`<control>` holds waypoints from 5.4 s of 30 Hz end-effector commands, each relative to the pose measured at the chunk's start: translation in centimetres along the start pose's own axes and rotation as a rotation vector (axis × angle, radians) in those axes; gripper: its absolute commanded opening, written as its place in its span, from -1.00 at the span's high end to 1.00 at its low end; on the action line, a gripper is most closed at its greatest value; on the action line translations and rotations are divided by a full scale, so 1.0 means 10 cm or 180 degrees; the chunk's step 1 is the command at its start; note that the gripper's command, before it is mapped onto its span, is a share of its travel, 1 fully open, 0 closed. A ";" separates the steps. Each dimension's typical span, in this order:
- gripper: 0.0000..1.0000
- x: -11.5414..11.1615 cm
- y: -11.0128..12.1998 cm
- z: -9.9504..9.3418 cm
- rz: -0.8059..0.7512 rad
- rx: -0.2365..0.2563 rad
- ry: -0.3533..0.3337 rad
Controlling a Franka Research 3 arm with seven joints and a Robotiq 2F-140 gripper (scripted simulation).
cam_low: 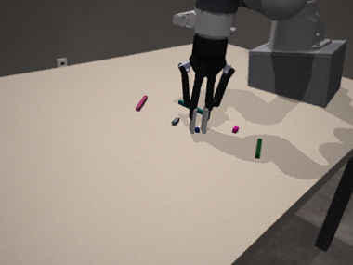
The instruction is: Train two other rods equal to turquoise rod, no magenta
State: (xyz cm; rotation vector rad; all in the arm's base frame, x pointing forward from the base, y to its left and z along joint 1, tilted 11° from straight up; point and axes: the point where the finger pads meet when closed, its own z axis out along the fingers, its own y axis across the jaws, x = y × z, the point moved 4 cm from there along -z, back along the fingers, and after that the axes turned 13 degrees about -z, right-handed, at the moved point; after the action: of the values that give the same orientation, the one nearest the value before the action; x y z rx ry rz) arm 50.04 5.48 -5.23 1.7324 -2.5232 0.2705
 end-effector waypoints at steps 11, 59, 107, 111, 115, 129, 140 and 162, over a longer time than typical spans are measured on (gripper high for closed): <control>0.71 -0.01 -0.01 -0.04 -0.0023 0.0007 -0.0006; -1.00 -0.01 -0.01 -0.90 -0.0023 0.0007 -0.0006; 0.71 1.79 -0.89 -0.69 0.1070 0.0006 -0.0008; 0.71 1.79 -0.89 -0.69 0.1070 0.0006 -0.0008; 0.71 1.79 -0.89 -0.69 0.1070 0.0006 -0.0008; 0.71 1.79 -0.89 -0.65 0.1070 0.0006 -0.0008; 0.71 1.79 -0.89 -0.56 0.1070 0.0006 -0.0008; 0.71 1.79 -0.89 -0.26 0.1070 0.0006 -0.0008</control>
State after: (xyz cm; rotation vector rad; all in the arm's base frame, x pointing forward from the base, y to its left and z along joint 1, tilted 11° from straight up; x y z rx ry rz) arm 51.48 -13.42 1.26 1.2791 -2.8119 0.2775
